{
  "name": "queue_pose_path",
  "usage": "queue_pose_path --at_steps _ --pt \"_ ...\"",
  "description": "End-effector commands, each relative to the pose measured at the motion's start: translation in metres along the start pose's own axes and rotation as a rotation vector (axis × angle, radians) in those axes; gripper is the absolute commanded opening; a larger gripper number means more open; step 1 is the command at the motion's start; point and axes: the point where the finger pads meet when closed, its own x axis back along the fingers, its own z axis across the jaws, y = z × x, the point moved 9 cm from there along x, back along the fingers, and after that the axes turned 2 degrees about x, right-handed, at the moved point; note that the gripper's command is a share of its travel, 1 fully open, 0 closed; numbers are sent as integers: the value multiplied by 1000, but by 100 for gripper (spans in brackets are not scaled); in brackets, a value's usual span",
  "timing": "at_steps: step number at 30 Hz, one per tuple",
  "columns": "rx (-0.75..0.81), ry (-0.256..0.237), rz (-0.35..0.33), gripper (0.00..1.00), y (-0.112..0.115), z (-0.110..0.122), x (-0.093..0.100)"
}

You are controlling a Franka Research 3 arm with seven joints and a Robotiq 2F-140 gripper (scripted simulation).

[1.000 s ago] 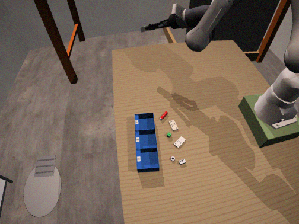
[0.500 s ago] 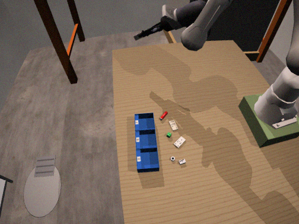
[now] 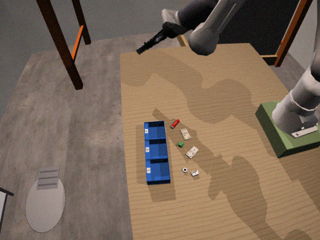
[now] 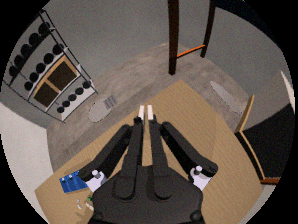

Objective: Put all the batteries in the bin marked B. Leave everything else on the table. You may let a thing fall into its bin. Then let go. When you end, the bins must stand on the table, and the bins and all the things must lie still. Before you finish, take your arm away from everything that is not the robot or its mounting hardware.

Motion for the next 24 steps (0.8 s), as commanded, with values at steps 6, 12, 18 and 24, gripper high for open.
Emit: queue_pose_path --at_steps 6,12,18,24 --pt "50 -4 -106 5 12 -30 -1" --pt "93 -18 -168 5 15 -60 4" --pt "135 -32 -228 5 18 -82 9" --pt "177 -45 -287 5 24 -110 18"
